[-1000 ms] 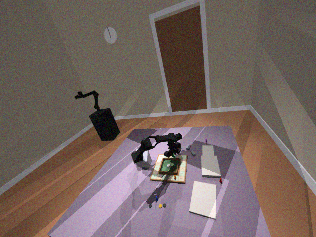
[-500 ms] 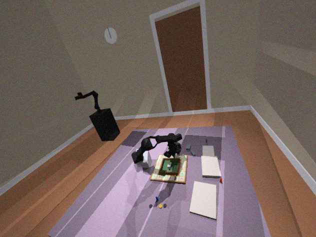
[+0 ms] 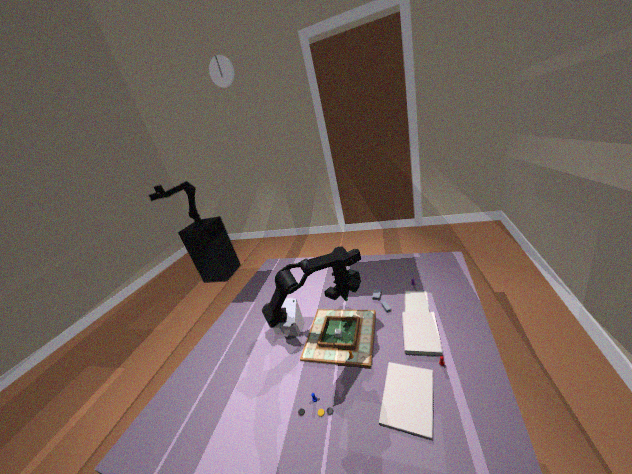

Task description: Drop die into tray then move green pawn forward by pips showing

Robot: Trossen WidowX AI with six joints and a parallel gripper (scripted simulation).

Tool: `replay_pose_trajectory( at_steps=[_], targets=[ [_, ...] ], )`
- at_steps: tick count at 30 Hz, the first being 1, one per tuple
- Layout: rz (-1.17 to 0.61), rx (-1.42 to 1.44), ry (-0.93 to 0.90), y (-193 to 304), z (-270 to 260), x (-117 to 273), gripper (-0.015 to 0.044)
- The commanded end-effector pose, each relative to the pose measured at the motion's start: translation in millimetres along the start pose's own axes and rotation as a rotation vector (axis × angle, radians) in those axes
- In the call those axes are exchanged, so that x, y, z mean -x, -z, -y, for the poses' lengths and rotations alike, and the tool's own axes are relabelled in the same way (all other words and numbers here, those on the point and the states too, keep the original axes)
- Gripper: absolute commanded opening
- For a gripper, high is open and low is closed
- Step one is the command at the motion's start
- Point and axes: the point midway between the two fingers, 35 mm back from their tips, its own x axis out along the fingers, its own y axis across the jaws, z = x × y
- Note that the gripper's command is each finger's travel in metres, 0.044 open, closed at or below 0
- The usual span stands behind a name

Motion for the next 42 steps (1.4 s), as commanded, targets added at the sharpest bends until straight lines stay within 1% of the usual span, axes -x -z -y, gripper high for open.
replay_pose_trajectory(
  at_steps=[1,4,9,25,42],
  targets=[
    [0.002,-0.01,-0.01,0.3,1.9,27.9,0.0],
    [0.003,-0.01,-0.008,1.3,4.1,38.0,0.0],
    [0.003,0.04,-0.009,5.6,4.5,35.9,0.0],
    [0.004,0.589,-0.011,51.5,15.7,11.0,0.0],
    [0.005,1.172,-0.009,96.5,39.2,-18.7,0.0]
  ],
)
